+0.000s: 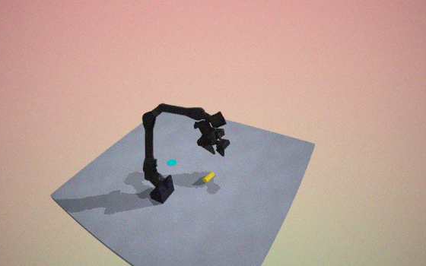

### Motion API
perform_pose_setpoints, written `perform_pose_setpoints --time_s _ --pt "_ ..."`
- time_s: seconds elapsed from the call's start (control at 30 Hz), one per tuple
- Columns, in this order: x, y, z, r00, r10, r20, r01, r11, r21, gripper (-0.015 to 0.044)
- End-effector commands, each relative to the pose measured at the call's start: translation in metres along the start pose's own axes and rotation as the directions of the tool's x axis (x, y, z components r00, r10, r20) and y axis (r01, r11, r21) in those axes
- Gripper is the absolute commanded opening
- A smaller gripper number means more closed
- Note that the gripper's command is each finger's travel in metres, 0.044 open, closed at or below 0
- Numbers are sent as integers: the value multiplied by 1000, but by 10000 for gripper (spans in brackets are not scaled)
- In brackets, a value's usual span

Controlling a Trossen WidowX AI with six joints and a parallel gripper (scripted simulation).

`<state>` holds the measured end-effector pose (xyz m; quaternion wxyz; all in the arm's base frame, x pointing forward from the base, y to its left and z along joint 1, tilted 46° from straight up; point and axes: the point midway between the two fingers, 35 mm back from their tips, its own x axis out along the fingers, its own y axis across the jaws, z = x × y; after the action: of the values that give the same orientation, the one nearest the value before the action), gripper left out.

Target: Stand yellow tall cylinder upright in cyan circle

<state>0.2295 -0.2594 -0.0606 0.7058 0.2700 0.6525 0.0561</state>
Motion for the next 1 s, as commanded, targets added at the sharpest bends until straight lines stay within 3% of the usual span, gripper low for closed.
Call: perform_pose_setpoints --time_s 0.0,0.3,0.5,0.83,0.97 --pt "15 18 -2 995 86 -58 -87 996 -17 309" --pt "39 59 -13 949 254 -185 -261 965 -11 309" --pt "44 65 -15 939 278 -204 -285 958 -6 309" --pt "140 94 -35 938 278 -206 -286 958 -10 309" --pt "145 97 -37 938 282 -203 -289 957 -6 309"
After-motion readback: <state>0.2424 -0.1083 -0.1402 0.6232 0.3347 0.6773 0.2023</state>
